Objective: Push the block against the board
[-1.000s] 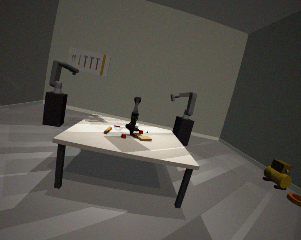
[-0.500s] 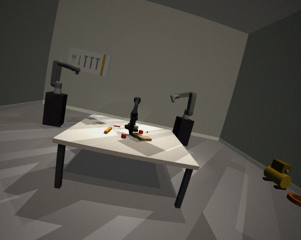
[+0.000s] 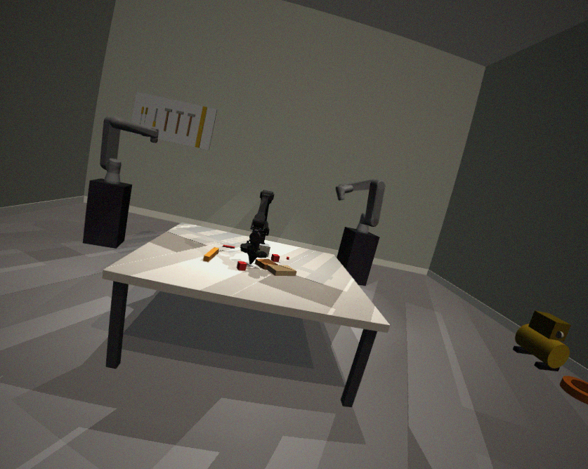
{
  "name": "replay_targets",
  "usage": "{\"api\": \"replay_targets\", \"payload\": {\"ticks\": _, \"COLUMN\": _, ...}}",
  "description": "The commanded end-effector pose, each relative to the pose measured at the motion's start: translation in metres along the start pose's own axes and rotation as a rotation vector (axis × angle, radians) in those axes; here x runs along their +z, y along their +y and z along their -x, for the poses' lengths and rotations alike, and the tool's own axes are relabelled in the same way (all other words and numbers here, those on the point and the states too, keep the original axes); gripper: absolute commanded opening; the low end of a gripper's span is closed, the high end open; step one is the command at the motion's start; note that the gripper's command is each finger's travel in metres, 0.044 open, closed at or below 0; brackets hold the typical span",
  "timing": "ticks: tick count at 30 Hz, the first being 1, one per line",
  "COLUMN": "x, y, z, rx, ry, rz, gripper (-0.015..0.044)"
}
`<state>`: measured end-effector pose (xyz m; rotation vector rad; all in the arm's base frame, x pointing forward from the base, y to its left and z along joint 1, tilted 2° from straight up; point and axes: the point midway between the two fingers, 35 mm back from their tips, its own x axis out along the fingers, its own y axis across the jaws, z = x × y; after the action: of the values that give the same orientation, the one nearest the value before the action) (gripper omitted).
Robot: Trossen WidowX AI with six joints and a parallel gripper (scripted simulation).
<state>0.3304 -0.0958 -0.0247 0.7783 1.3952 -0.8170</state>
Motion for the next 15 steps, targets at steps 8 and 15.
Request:
{"api": "replay_targets", "payload": {"ticks": 8, "x": 0.009, "y": 0.001, "z": 0.028, "rx": 0.003, "ry": -0.002, "rz": 0.000, "gripper": 0.0000}}
{"api": "replay_targets", "payload": {"ticks": 15, "x": 0.008, "y": 0.000, "z": 0.056, "rx": 0.005, "ry": -0.003, "rz": 0.002, "gripper": 0.0000}}
